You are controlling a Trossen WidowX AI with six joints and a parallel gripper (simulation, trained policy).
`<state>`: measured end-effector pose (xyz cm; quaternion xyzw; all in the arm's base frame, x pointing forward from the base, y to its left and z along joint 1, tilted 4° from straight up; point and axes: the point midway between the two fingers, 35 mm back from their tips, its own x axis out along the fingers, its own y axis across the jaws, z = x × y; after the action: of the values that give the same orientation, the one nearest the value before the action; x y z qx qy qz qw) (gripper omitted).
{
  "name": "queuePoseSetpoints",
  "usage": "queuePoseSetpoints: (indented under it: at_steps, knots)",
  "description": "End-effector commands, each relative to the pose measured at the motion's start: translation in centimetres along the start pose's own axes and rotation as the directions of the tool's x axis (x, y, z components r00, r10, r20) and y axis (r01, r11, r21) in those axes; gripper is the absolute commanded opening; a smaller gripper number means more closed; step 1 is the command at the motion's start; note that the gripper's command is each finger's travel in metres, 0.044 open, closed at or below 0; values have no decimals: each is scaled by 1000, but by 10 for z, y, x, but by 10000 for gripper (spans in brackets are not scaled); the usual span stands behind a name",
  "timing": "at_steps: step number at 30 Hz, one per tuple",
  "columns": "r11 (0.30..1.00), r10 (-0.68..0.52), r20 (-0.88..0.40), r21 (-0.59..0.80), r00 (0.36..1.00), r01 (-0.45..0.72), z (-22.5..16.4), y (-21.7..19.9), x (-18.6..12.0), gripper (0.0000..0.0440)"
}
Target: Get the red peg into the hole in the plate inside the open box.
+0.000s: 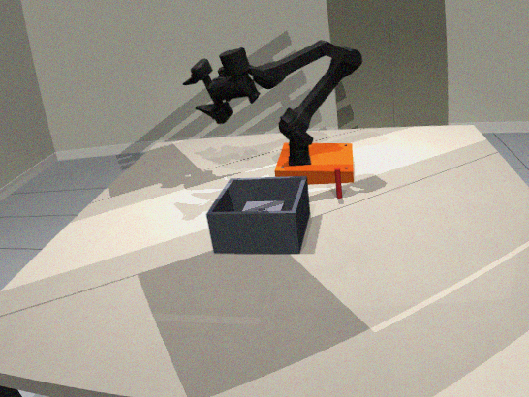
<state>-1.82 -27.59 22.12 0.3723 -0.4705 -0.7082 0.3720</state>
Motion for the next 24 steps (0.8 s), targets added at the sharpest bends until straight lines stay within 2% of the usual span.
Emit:
queuePoseSetpoints:
  at_steps: [1,2,12,24]
  knots:
    - [1000,2,-12,-22,1000,-2,-3,2,0,420]
    - [999,4,-26,-46,1000,-5,-6,5,-1,439]
    - [949,5,-233,-305,972,-78,-58,34,-30,440]
    - [807,-64,-483,-539,873,-239,-121,42,-85,440]
